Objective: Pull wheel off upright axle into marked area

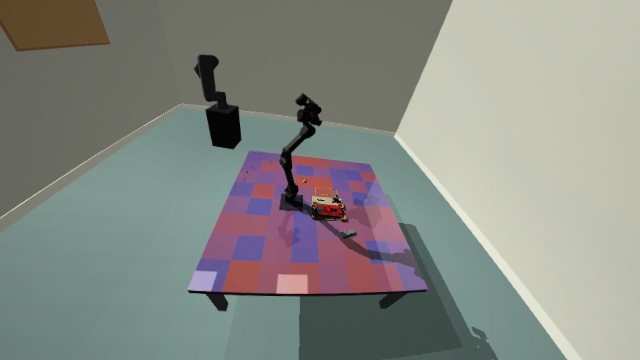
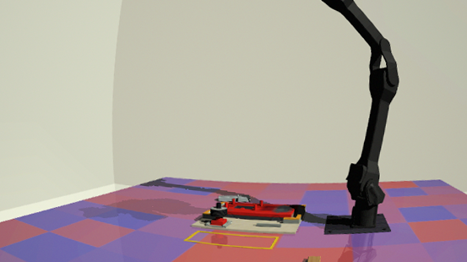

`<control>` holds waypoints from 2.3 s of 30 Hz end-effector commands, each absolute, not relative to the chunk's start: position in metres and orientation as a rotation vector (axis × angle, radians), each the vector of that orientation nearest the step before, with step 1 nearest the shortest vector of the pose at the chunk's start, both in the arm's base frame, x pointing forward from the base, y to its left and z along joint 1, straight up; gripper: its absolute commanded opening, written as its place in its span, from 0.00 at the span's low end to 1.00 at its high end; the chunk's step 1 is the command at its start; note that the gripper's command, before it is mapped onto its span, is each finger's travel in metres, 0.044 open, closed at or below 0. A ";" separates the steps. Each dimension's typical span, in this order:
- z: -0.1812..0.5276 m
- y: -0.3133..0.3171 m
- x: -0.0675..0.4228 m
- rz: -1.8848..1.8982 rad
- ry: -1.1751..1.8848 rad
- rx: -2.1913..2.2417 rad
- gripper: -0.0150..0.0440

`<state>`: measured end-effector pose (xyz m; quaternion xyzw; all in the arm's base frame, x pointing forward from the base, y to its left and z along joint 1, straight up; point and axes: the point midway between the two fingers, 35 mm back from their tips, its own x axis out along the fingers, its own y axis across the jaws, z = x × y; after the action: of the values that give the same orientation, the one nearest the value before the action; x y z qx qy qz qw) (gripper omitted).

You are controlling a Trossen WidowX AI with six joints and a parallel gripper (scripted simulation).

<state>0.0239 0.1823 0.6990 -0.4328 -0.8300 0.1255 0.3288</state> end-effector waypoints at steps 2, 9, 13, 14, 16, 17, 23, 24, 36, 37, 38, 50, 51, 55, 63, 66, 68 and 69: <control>0.686 0.210 0.090 0.583 -1.869 -1.064 0.76; 0.669 0.228 0.145 0.757 -1.586 -0.970 0.76; 0.653 0.238 0.172 0.821 -1.415 -0.887 0.76; 0.649 0.241 0.181 0.851 -1.357 -0.857 0.76; 0.640 0.245 0.199 0.906 -1.242 -0.798 0.76; 0.635 0.247 0.207 0.930 -1.184 -0.767 0.76; 0.598 0.255 0.259 0.994 -0.834 -0.572 0.76; 0.590 0.256 0.269 1.007 -0.765 -0.532 0.76; 0.463 0.245 0.377 0.907 0.137 0.045 0.76; 0.450 0.242 0.384 0.874 0.212 0.099 0.76; 0.437 0.238 0.391 0.838 0.285 0.153 0.76; 0.276 0.170 0.424 0.114 1.009 0.767 0.76; 0.263 0.163 0.423 0.027 1.053 0.813 0.76; 0.217 0.131 0.411 -0.343 1.186 0.975 0.76; 0.156 0.073 0.369 -1.088 1.237 1.149 0.76; 0.155 0.072 0.368 -1.104 1.235 1.151 0.76; 0.155 0.072 0.368 -1.104 1.235 1.151 0.76; 0.155 0.072 0.368 -1.104 1.235 1.151 0.76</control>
<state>0.3701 0.0736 0.1575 -0.4843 -0.5210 0.4509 -0.5392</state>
